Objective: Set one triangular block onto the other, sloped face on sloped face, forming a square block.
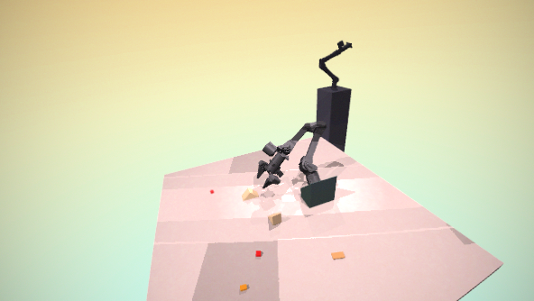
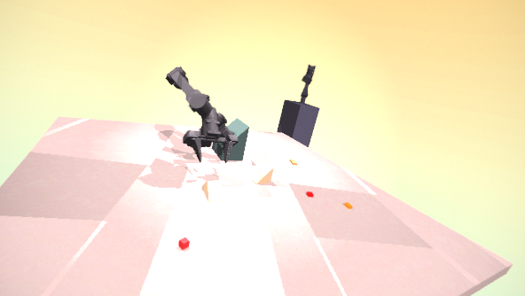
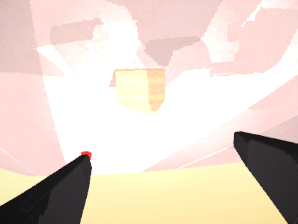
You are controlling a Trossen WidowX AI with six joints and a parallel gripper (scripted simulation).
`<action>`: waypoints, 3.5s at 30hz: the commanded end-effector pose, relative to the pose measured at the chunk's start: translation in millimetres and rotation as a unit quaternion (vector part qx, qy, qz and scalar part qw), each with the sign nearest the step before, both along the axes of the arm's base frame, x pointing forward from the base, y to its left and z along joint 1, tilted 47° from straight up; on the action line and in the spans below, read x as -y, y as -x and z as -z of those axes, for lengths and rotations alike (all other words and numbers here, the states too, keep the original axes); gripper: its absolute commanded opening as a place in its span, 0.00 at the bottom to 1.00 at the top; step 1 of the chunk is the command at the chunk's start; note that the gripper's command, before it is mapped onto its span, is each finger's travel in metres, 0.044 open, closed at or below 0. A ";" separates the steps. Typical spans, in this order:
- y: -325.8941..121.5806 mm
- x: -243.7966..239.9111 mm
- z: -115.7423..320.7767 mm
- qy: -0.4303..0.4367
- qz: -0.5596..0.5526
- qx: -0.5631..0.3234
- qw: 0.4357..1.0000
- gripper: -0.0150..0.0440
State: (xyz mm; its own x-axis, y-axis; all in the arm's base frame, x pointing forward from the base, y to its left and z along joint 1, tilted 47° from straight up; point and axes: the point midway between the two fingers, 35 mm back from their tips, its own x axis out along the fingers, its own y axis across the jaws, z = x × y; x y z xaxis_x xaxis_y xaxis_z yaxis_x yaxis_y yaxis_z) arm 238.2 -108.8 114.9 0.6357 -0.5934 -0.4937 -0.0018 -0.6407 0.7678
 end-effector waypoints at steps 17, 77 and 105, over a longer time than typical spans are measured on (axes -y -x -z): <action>-21.6 23.9 9.5 -0.022 0.023 0.032 0.999 1.00; -74.1 22.1 -1.4 -0.030 0.025 0.050 0.998 0.25; -75.6 -4.9 -22.9 0.086 -0.062 -0.107 0.989 0.25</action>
State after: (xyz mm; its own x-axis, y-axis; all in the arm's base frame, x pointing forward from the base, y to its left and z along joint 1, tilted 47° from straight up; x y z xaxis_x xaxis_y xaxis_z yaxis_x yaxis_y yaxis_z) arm 311.5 -104.1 137.8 0.6132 -0.6008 -0.5129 0.1669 -0.5361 0.8275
